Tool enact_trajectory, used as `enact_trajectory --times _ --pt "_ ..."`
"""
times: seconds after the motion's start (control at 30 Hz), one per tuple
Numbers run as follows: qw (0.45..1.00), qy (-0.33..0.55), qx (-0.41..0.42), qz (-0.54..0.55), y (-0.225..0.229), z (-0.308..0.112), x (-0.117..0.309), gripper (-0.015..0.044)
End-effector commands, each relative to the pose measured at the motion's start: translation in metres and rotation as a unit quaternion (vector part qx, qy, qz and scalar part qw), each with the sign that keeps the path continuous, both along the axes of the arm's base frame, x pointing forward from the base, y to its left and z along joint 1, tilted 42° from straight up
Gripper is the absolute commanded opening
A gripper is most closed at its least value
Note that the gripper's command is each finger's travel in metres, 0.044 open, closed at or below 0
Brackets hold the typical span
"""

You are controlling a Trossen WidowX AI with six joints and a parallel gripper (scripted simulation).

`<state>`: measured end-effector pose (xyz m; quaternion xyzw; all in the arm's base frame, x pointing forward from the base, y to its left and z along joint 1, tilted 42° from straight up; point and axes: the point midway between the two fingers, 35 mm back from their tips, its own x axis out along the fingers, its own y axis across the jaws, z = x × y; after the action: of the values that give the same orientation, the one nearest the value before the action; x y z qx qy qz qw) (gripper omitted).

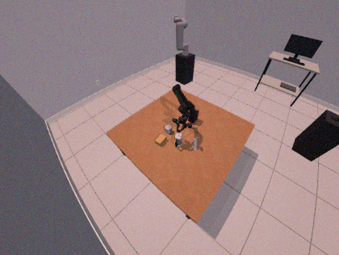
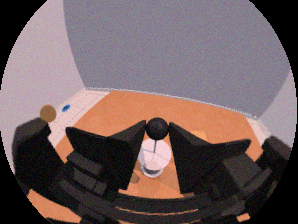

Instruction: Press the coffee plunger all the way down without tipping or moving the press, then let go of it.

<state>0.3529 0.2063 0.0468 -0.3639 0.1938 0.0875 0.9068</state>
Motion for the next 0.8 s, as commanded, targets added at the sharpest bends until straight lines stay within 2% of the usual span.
enact_trajectory --times 0.0,0.77 --pt "0.999 0.030 -0.034 -0.020 -0.026 -0.029 -0.002 0.0124" --pt "0.999 0.027 -0.034 -0.020 -0.030 -0.039 0.014 0.0124"
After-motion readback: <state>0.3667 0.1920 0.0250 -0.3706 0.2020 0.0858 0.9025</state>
